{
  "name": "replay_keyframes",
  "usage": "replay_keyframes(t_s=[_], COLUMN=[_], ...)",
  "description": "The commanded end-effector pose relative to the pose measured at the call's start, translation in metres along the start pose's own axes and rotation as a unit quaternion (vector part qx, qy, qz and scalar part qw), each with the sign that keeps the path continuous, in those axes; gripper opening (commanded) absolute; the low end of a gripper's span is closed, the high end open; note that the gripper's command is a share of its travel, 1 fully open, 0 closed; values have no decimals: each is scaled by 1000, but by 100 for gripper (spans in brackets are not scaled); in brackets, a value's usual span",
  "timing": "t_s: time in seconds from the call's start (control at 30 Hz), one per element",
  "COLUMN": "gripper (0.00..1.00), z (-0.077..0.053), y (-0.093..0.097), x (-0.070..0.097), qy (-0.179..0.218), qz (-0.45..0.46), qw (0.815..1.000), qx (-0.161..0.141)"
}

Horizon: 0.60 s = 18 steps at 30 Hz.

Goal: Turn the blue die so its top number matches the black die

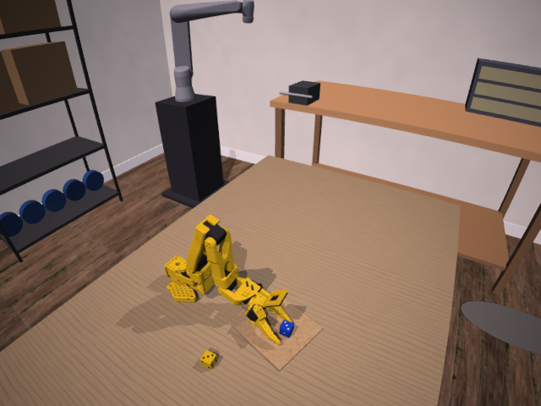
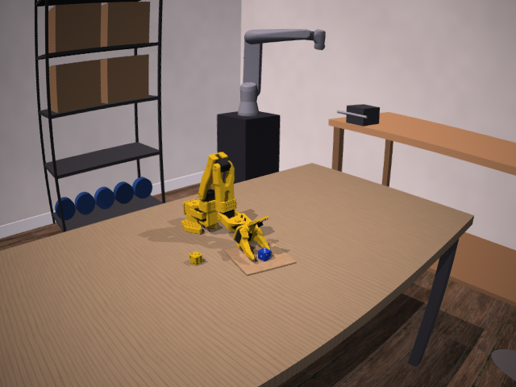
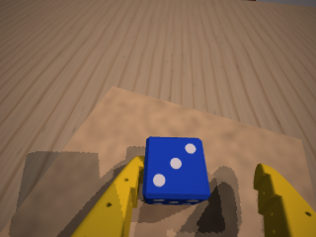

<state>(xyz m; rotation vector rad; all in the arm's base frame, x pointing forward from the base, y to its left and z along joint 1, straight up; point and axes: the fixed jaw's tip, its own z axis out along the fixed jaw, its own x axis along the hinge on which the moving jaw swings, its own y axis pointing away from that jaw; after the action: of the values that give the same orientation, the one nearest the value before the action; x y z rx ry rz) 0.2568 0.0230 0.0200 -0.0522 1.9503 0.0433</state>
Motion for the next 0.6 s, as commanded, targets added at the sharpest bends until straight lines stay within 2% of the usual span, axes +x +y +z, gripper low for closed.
replay_keyframes(t_s=[0.0,0.2,0.27,0.57], gripper=[33,33,33,33], z=[0,-5,-5,-17], y=[-1,-1,-1,-1], x=[-21,-38,-38,-57], qy=[-29,-29,-29,-29], qz=[3,3,3,3], qw=[1000,1000,1000,1000], qx=[2,2,2,2])
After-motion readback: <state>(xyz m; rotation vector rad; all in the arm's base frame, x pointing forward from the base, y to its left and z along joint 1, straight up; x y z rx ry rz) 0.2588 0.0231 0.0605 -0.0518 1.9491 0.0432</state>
